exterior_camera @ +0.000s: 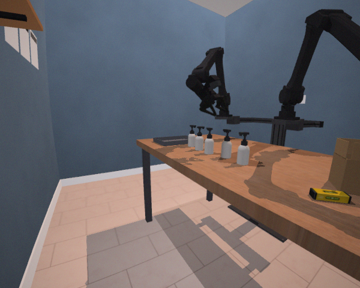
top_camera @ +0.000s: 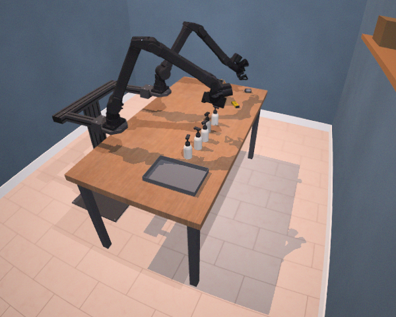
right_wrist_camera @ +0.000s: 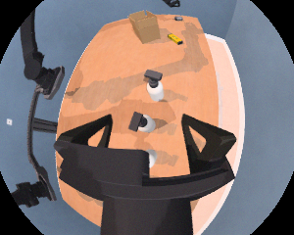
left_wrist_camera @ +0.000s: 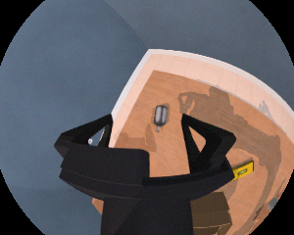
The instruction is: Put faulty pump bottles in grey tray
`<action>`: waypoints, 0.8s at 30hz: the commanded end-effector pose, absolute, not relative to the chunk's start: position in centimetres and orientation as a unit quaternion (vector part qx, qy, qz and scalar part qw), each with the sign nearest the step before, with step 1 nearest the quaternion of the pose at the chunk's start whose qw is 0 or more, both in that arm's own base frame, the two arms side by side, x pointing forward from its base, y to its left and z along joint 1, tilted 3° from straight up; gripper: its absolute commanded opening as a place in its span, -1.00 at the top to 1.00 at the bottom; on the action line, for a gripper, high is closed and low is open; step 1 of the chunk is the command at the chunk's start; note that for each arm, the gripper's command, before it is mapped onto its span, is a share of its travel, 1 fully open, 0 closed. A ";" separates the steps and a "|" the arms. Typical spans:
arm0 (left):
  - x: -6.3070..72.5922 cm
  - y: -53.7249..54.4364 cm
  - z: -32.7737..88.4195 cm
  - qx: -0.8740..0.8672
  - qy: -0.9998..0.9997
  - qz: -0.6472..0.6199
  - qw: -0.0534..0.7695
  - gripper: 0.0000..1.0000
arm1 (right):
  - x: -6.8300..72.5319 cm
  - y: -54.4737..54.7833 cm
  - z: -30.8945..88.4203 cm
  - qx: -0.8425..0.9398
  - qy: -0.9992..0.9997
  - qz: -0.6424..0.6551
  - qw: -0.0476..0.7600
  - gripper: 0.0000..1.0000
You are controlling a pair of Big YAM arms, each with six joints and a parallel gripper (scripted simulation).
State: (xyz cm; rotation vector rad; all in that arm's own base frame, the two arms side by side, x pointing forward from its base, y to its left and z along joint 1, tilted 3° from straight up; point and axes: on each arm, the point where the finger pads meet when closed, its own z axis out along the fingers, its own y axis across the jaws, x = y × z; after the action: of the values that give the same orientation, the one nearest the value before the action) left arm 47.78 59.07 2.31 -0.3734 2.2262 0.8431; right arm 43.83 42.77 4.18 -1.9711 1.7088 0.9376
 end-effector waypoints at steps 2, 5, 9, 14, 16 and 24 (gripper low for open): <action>56.6 49.6 7.8 -0.099 0.849 0.304 0.420 -1.00 | 45.8 38.7 6.4 -0.629 0.674 0.308 0.235 -1.00; 58.8 45.6 8.9 -0.083 0.849 0.289 0.435 -1.00 | 45.8 37.8 6.5 -0.612 0.689 0.304 0.241 -1.00; 63.9 32.1 12.2 -0.026 0.845 0.239 0.478 -1.00 | 45.8 33.1 6.8 -0.550 0.739 0.277 0.272 -1.00; 65.9 16.2 15.5 0.041 0.835 0.172 0.521 -1.00 | 45.8 27.6 7.1 -0.473 0.791 0.239 0.307 -1.00; 65.5 9.5 16.8 0.068 0.829 0.140 0.537 -1.00 | 45.8 25.5 7.3 -0.440 0.809 0.224 0.319 -1.00; 59.3 -10.9 20.2 0.154 0.803 0.023 0.575 -1.00 | 45.9 16.6 7.9 -0.286 0.872 0.163 0.362 -1.00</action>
State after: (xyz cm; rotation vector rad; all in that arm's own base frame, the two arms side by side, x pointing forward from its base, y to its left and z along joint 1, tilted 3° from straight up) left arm 62.05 -6.74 18.86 0.3808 1.9144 0.1400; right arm 45.44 19.02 6.76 -0.9510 2.2201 0.4339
